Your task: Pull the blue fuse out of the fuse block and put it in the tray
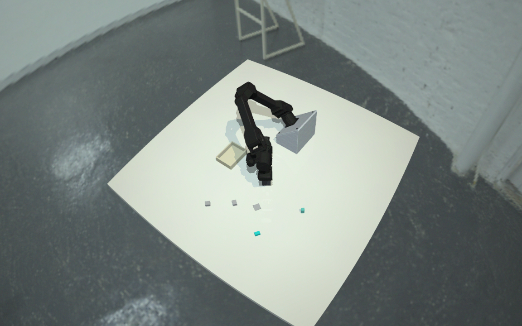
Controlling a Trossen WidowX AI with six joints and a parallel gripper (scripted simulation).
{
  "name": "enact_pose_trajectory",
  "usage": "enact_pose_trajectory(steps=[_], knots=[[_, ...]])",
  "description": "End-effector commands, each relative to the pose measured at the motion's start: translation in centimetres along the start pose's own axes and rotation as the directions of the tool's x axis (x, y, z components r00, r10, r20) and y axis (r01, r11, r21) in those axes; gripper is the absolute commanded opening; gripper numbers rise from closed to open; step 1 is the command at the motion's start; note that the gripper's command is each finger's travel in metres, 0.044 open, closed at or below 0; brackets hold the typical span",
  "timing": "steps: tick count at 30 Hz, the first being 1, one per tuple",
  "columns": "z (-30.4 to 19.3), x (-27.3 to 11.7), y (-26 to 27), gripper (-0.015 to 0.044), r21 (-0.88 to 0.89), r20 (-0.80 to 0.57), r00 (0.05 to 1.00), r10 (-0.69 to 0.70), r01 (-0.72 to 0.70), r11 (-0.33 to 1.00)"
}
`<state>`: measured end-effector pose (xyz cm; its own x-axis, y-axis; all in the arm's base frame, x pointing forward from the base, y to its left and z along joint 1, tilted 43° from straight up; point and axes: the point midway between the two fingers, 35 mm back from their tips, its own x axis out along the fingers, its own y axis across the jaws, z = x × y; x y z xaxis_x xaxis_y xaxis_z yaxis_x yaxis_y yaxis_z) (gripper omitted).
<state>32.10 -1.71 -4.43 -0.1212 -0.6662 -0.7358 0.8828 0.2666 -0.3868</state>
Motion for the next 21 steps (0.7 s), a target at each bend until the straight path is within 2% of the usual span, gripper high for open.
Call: enact_pose_trajectory(steps=[1, 21], knots=[[-0.02, -0.27, 0.04, 0.0000, 0.005, -0.004, 1.000, 0.001, -0.001, 1.000], [-0.02, -1.25, 0.01, 0.0000, 0.004, -0.003, 1.000, 0.001, -0.001, 1.000]])
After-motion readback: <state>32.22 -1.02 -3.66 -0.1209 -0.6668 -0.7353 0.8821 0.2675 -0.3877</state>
